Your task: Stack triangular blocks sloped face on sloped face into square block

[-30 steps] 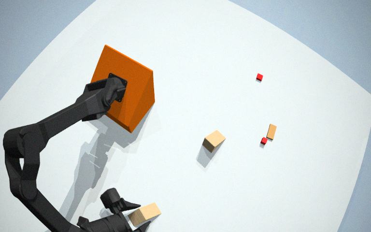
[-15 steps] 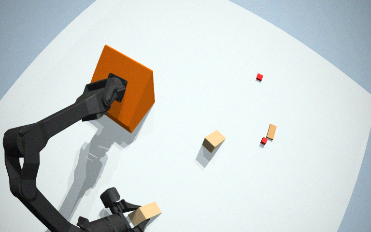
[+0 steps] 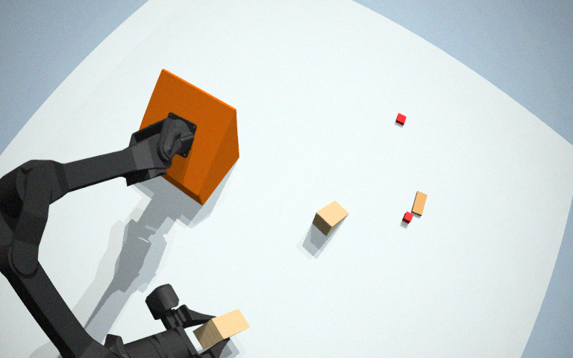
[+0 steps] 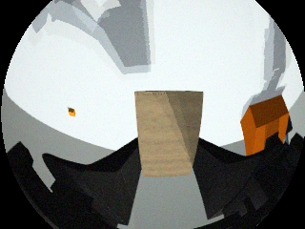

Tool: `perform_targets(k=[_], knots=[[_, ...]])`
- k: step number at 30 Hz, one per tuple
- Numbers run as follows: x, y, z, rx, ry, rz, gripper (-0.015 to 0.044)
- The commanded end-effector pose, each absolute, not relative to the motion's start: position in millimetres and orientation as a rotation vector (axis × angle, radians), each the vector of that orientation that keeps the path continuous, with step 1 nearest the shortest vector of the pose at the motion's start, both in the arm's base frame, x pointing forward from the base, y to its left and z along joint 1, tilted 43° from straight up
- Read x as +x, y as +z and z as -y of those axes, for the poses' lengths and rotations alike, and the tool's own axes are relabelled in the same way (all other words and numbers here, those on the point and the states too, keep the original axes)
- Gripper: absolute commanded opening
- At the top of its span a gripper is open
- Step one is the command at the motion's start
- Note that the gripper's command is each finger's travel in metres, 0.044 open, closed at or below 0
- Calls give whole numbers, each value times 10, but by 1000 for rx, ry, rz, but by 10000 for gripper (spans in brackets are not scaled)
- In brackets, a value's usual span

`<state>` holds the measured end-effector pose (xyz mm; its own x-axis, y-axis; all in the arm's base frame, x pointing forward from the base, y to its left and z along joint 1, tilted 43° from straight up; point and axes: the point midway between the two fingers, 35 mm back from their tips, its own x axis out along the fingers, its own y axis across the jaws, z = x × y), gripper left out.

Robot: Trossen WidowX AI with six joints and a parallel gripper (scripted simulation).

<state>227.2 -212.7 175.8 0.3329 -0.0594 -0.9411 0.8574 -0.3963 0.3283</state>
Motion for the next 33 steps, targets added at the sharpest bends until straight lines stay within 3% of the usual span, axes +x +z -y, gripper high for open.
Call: perform_targets(k=[1, 10, 33], knots=[[2265, 1922, 1990, 1653, -1215, -717, 0], [2264, 1919, 1953, 1637, -1228, -725, 0], [2327, 1764, 1825, 1019, -1587, -561, 0]])
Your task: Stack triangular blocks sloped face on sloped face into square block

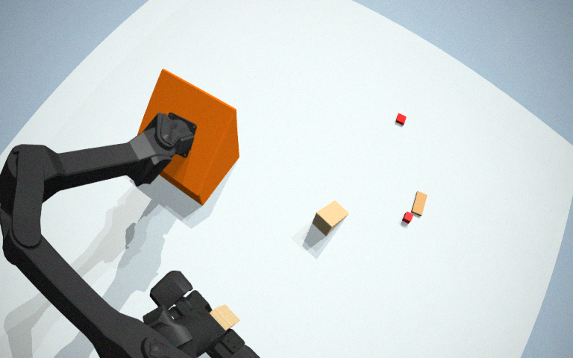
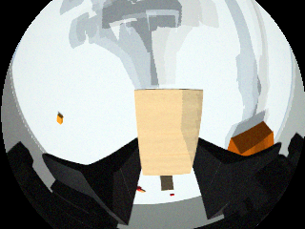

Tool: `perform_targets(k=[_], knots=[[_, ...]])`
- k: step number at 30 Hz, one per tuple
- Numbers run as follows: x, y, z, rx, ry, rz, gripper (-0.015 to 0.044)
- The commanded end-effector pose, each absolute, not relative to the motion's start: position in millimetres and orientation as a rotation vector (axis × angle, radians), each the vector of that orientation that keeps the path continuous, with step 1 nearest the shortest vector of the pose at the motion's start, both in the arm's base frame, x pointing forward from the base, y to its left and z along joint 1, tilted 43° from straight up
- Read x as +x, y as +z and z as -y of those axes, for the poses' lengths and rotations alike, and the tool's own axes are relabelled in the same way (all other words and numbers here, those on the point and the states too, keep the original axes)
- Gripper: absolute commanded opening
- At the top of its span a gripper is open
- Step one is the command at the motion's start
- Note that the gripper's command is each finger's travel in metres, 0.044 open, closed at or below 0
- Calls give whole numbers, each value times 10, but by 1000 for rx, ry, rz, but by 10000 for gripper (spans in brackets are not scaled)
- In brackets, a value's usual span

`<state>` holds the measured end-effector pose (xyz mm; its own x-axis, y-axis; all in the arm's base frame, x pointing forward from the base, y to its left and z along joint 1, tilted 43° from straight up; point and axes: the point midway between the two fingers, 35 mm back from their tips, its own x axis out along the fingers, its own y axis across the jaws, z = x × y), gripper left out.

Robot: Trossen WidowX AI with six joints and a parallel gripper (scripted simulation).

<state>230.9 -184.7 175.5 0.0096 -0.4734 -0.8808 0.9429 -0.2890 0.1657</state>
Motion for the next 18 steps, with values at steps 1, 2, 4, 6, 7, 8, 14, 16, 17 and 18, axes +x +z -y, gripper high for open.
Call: perform_targets(k=[1, 2, 4, 6, 7, 8, 14, 16, 17, 18], knots=[[2334, 1773, 1818, 991, -1594, -545, 0], [2342, 1784, 1811, 964, -1600, -528, 0], [2360, 1808, 1794, 910, -1609, -493, 0], [2378, 1835, 1776, 861, -1615, -458, 0], [2383, 1843, 1770, 848, -1616, -449, 0], [2385, 1845, 1768, 843, -1616, -445, 0], [2396, 1838, 1759, 843, -1614, -448, 0], [2428, 1817, 1732, 843, -1607, -458, 0], [2452, 1801, 1711, 842, -1601, -464, 0], [2480, 1782, 1685, 842, -1595, -473, 0]])
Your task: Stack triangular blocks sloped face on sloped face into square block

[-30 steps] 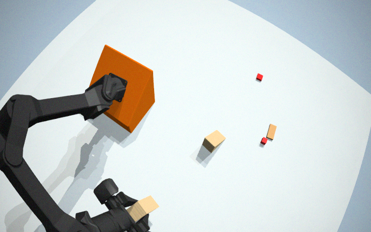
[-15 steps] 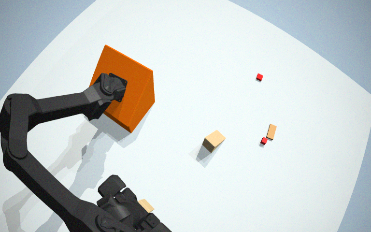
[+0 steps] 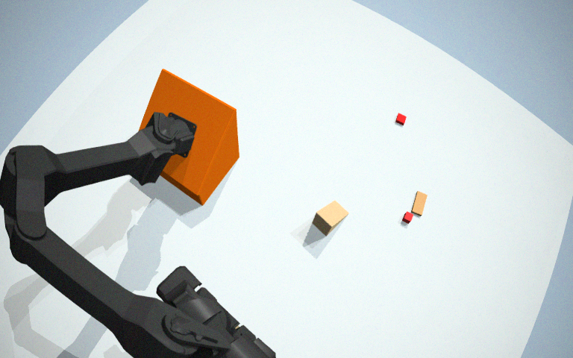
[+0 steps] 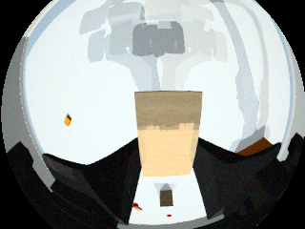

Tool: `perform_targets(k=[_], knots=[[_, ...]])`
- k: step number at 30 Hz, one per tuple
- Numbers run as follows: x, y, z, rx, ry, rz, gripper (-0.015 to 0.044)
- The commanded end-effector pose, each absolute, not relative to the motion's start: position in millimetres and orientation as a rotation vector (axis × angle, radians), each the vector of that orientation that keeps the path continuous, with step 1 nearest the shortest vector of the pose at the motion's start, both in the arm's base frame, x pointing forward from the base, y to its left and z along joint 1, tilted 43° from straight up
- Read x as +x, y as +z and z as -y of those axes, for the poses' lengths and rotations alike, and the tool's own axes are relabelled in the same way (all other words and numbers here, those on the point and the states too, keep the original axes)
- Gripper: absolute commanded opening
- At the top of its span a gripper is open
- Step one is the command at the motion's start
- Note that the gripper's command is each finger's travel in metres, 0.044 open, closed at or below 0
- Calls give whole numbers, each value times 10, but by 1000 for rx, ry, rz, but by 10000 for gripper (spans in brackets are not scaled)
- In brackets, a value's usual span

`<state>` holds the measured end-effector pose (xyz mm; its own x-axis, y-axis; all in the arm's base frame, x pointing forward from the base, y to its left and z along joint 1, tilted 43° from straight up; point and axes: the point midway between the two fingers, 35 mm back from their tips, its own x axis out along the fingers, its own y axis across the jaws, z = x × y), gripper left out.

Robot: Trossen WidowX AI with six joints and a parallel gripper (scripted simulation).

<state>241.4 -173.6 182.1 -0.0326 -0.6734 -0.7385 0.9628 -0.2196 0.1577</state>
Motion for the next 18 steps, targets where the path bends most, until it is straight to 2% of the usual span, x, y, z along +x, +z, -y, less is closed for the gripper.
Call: perform_targets(k=[1, 18], knots=[[2511, 1760, 1656, 841, -1588, -482, 0], [2996, 1402, 1126, 877, -1558, -536, 0]])
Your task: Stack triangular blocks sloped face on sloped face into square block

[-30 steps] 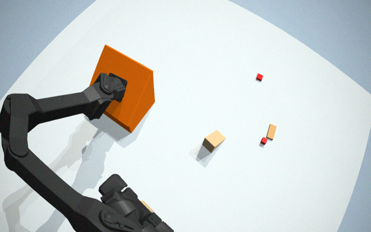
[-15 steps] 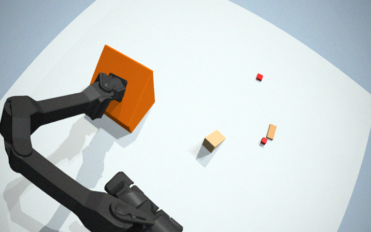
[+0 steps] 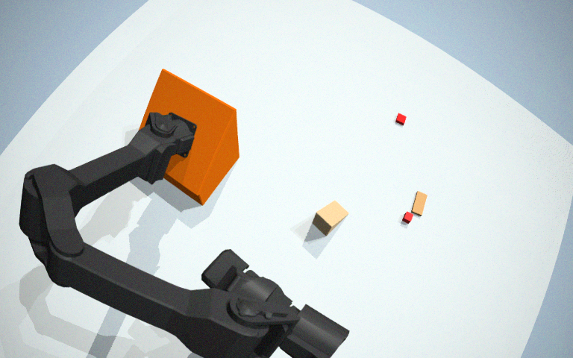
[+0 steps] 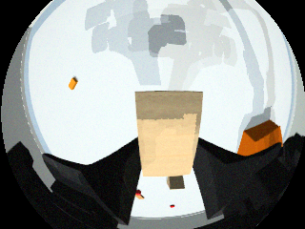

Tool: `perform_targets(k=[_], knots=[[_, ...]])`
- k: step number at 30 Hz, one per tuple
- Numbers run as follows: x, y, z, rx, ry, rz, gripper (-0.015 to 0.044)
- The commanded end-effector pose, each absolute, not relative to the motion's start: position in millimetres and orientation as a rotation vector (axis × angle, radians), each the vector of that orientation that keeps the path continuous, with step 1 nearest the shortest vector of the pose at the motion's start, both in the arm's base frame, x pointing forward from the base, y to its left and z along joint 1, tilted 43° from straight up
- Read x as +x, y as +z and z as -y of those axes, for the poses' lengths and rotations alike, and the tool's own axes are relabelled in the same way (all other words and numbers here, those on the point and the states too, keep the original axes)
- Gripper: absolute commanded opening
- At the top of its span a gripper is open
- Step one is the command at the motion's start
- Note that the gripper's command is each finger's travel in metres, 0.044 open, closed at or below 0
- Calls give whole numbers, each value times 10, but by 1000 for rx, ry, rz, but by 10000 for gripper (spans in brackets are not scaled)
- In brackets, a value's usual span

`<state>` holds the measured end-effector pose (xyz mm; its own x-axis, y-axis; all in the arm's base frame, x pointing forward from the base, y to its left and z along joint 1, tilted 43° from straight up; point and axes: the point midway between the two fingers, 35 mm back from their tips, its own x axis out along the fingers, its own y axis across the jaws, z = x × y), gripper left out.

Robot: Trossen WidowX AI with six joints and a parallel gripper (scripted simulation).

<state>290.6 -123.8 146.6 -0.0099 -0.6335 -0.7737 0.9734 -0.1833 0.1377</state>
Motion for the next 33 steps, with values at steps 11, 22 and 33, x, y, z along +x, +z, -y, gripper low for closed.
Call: perform_targets(k=[11, 22, 33], knots=[[3231, 1140, 715, 895, -1561, -550, 0], [3382, 857, 269, 901, -1571, -554, 0], [3447, 558, -197, 879, -1569, -561, 0]])
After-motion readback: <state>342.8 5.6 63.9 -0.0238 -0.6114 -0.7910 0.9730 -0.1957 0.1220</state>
